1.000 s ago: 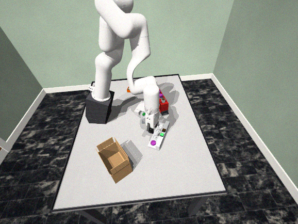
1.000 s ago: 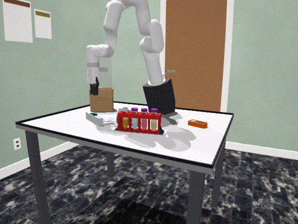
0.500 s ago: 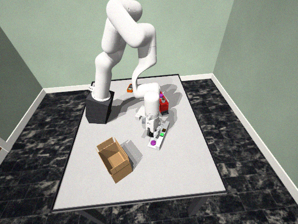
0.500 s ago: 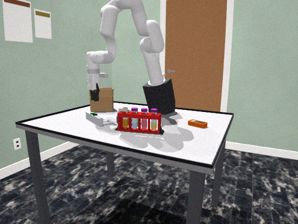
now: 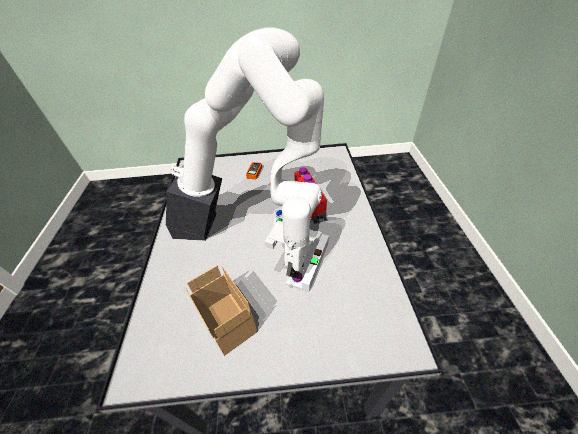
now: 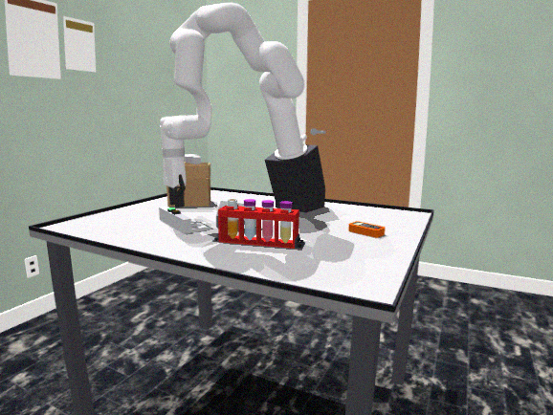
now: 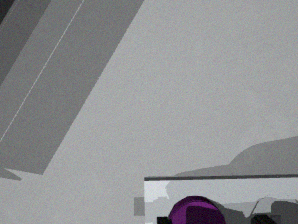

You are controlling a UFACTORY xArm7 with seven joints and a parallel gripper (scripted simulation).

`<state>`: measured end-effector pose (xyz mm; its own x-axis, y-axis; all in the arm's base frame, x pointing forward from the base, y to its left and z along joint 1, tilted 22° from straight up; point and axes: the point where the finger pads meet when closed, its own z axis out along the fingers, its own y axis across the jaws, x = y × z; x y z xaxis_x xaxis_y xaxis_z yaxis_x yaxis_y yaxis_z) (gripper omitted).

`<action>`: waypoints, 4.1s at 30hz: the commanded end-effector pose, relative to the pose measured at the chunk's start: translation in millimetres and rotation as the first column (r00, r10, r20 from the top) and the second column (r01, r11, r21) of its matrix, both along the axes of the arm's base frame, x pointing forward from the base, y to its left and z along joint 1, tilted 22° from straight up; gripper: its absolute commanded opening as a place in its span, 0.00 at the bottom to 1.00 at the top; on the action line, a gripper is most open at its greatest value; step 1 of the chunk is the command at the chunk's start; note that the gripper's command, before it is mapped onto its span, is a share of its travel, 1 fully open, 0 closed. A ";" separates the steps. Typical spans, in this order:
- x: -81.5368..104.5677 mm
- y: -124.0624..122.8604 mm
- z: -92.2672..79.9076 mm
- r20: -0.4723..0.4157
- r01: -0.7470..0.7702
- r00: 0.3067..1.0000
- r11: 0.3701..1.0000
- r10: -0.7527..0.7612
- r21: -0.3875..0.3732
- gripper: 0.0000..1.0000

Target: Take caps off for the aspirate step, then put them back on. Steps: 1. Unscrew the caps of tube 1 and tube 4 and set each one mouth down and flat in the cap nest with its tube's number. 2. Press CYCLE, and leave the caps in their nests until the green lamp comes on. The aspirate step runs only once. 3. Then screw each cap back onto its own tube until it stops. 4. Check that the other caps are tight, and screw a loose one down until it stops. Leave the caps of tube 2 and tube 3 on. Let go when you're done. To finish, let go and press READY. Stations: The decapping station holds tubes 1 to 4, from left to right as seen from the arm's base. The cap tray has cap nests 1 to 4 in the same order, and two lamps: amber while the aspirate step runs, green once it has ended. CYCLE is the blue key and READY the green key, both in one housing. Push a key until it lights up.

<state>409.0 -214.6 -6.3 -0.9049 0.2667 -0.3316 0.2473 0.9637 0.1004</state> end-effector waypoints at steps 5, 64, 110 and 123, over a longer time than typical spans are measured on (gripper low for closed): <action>12.0 -3.9 -19.4 0.031 -0.001 1.000 1.000 0.001 -0.008 0.46; -4.1 -2.9 17.1 0.031 -0.001 1.000 1.000 0.001 -0.008 0.00; -21.4 116.8 107.0 0.006 0.338 0.940 0.932 -0.342 0.130 0.00; -11.1 194.3 111.4 0.006 0.338 0.940 0.932 -0.341 0.131 0.00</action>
<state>392.7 -48.7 101.8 -0.7433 0.5946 -0.3065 0.5355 0.8035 0.2602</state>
